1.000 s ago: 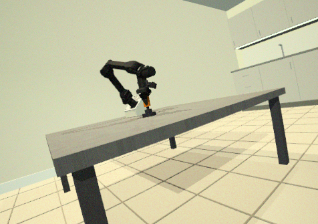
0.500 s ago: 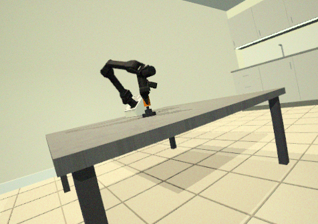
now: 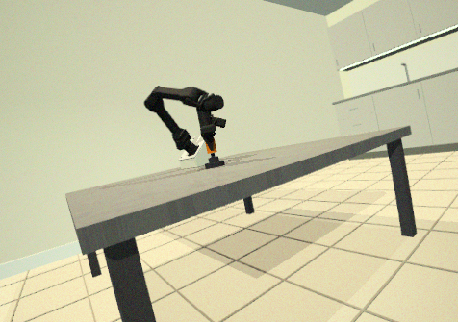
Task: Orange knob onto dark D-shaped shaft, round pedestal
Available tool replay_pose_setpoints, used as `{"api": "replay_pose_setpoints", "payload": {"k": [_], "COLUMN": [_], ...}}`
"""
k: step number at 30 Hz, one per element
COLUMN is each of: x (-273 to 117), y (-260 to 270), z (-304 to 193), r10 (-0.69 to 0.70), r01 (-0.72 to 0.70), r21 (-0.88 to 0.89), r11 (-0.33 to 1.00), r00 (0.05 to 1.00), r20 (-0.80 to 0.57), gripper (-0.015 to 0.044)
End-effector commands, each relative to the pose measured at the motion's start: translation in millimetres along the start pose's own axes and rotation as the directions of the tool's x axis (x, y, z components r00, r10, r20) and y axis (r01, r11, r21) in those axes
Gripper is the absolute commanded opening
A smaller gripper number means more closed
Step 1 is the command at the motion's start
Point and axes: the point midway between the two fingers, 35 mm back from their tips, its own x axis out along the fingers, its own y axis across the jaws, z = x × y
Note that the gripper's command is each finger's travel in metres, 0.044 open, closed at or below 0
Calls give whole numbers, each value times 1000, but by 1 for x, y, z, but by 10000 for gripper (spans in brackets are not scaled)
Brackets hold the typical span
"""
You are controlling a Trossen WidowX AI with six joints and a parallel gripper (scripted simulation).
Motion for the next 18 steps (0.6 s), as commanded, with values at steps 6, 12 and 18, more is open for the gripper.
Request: {"api": "replay_pose_setpoints", "payload": {"k": [6, 12, 18], "x": [-1, -2, -2], "y": [3, 2, 0], "z": [1, 2, 1], "r10": [-1, -1, -1], "r01": [1, 1, 1], "r21": [-6, -6, -5], "r11": [1000, 1000, 1000], "r00": [1000, 1000, 1000], "r20": [-1, -1, -1], "gripper": [0, 0, 0]}}
